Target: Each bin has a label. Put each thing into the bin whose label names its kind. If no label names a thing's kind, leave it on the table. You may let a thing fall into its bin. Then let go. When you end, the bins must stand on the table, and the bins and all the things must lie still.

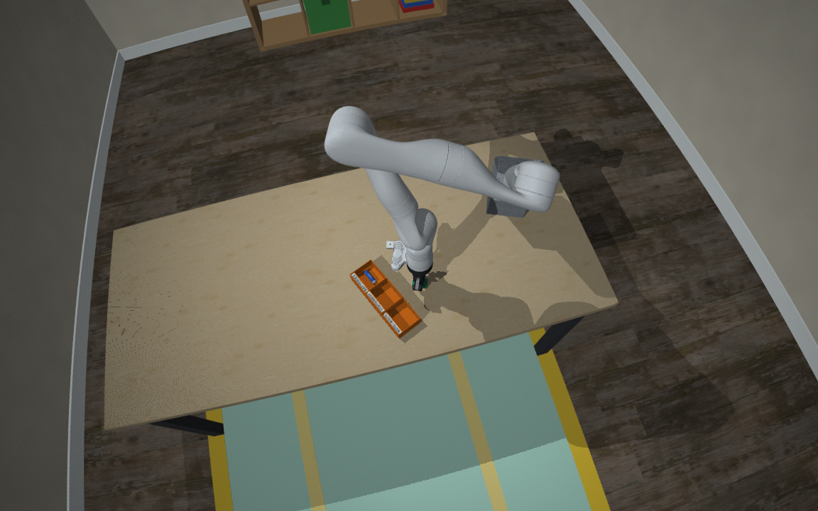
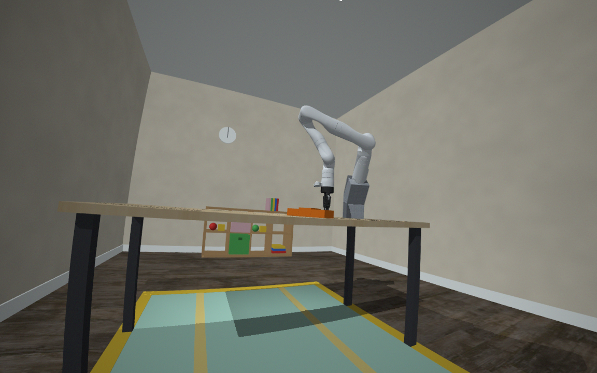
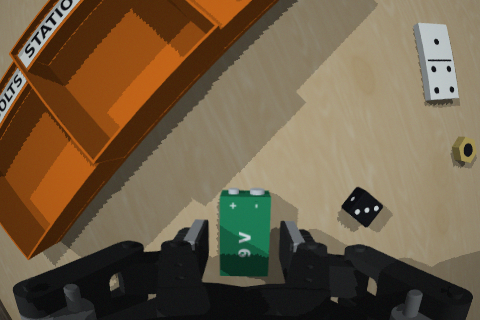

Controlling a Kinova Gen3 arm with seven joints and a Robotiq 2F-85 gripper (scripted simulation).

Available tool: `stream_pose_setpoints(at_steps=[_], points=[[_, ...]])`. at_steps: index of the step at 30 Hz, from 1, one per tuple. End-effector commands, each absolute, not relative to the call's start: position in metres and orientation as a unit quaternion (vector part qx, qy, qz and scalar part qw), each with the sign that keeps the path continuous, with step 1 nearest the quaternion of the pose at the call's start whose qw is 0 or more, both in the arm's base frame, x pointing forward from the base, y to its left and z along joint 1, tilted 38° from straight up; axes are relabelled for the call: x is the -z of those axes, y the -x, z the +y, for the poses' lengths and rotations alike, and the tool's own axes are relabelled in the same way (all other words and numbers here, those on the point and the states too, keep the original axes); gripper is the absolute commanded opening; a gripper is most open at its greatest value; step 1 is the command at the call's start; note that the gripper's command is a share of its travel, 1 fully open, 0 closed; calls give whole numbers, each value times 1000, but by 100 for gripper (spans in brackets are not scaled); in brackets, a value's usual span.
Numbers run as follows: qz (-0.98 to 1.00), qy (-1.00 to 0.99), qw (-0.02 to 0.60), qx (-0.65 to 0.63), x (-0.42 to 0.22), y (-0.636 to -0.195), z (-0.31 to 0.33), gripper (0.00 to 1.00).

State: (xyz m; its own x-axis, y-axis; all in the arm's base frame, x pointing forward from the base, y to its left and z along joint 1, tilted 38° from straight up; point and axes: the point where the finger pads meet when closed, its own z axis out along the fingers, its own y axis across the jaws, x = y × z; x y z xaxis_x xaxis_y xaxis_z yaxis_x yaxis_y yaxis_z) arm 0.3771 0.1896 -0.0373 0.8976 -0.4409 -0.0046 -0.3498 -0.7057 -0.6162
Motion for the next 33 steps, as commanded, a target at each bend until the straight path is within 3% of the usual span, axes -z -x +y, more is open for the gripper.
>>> stream_pose_setpoints(at_steps=[1, 22, 23, 33], points=[[215, 921, 318, 72, 39, -379, 190, 42], [215, 921, 318, 72, 46, -381, 195, 42], [215, 921, 318, 72, 46, -381, 195, 22], [215, 921, 318, 72, 46, -381, 195, 22]])
